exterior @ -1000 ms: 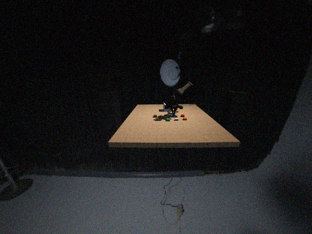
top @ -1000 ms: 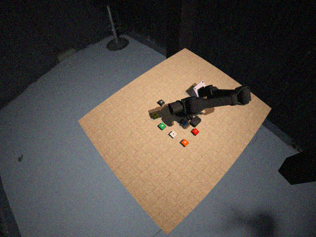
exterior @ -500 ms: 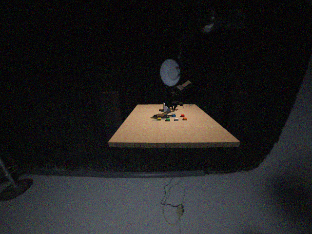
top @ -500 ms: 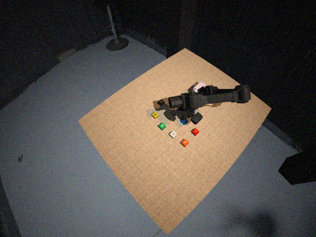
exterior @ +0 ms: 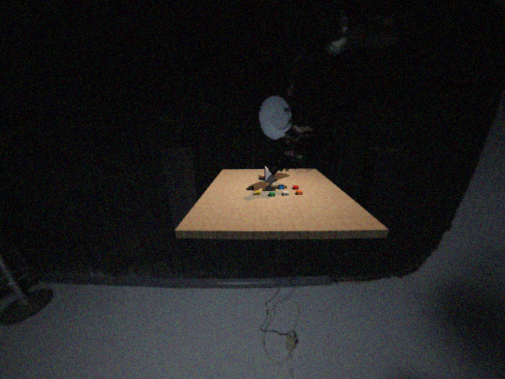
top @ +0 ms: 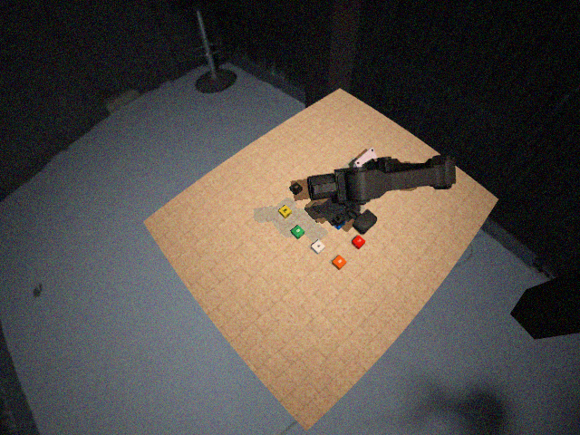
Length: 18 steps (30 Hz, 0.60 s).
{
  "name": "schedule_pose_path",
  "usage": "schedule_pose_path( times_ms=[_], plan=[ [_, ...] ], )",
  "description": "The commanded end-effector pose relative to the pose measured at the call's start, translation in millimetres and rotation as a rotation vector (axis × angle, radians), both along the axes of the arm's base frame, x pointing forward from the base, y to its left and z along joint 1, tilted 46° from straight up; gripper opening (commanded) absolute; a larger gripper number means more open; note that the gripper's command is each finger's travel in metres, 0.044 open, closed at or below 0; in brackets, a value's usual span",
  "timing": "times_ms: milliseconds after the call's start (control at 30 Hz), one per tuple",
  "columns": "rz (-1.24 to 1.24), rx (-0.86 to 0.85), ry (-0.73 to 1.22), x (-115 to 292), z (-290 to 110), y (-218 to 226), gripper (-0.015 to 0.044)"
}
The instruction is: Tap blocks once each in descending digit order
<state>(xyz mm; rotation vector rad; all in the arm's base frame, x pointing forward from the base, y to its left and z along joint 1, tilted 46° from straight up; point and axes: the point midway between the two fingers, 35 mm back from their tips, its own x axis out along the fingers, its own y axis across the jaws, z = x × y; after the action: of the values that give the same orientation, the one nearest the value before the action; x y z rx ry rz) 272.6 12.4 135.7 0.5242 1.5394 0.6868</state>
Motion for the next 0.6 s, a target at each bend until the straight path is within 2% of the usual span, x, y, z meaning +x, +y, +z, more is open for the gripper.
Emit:
schedule_pose_path(
  times_ms=[0, 100, 233, 433, 567],
  plan=[
    [0.007, 0.009, -0.008, 30.2, 28.4, 33.6, 0.002],
    [0.01, 0.02, -0.008, 44.7, 47.5, 59.2, 0.002],
    [0.011, 0.021, -0.008, 45.6, 47.3, 62.6, 0.002],
    [0.01, 0.023, -0.01, 40.2, -1.2, 112.1, 0.002],
    [0.011, 0.025, -0.009, 38.2, -7.0, 118.3, 0.002]
  ],
)
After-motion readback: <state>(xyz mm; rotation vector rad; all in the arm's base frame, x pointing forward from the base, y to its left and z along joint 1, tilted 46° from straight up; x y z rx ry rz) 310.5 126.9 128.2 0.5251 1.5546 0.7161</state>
